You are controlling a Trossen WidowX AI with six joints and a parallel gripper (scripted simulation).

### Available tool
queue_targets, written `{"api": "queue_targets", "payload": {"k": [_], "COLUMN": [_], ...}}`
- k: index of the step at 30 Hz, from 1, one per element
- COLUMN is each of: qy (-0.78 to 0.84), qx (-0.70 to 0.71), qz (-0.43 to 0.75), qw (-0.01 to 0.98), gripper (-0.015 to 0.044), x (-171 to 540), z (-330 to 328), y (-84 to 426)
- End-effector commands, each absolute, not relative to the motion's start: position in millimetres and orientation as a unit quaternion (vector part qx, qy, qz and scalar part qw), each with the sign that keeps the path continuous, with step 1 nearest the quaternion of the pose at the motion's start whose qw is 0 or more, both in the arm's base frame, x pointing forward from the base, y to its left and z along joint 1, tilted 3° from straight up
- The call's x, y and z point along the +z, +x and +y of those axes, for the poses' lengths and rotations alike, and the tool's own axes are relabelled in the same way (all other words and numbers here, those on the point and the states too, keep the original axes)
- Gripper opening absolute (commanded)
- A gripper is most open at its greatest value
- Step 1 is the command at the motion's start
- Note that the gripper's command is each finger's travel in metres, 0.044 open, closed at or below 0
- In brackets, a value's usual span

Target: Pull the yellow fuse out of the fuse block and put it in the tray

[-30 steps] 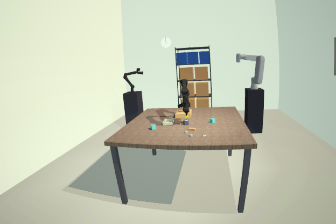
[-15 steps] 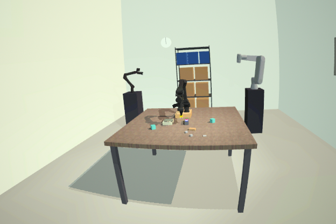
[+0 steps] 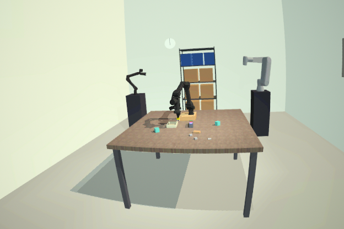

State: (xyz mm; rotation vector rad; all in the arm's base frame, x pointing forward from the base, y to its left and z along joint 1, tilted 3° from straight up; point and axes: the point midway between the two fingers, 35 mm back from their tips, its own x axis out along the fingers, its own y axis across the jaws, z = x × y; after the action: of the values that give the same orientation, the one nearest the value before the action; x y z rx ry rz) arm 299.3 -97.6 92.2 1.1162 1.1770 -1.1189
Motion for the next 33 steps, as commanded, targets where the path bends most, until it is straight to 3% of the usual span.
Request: {"api": "queue_targets", "payload": {"k": [1, 12, 33], "qy": [0.472, 0.470, 0.470], "qx": [-0.471, -0.473, -0.473], "qz": [0.500, 0.499, 0.499], "qw": [0.553, 0.554, 0.554], "gripper": [0.0000, 0.0000, 0.0000], "x": [93, 95, 67], "z": [-119, -171, -174], "y": [294, 273, 274]}}
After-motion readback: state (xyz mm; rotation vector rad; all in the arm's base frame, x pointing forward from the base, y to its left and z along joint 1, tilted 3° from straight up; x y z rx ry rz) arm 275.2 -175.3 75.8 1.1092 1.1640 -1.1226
